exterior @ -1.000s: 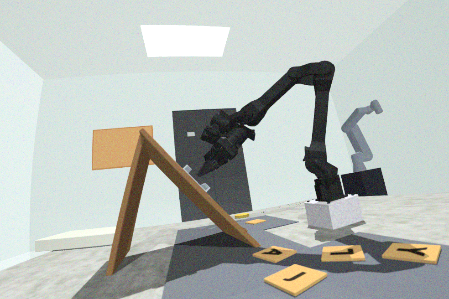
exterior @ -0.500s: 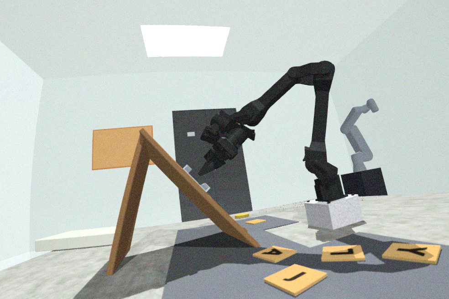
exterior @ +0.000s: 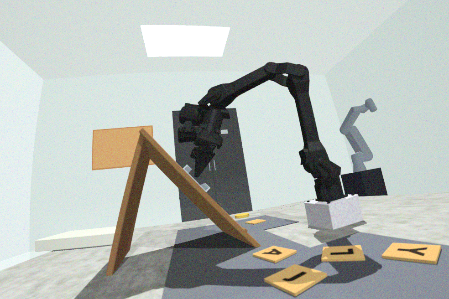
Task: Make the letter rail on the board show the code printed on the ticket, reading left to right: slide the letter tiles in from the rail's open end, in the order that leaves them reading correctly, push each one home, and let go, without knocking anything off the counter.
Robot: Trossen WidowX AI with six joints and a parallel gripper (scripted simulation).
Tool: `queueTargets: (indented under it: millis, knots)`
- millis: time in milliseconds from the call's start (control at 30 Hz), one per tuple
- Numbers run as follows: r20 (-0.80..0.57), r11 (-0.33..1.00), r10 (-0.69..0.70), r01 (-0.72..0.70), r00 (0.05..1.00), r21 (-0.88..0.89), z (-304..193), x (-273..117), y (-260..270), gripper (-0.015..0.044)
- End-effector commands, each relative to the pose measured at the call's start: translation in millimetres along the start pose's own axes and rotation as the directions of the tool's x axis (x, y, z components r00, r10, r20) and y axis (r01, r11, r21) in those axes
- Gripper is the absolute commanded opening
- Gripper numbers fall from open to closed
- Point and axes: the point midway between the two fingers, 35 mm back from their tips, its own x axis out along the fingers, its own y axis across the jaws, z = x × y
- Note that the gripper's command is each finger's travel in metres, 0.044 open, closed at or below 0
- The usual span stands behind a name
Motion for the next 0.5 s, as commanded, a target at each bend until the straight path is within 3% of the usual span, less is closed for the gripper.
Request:
queueTargets:
  millis: [0,467]
  knots:
    - [-0.164,0.999,-0.025,0.021,0.986,-0.03,4.7,-3.6,12.0,0.0]
    - [-0.193,0.999,-0.031,0.024,0.981,-0.038,5.9,-0.9,14.9,0.0]
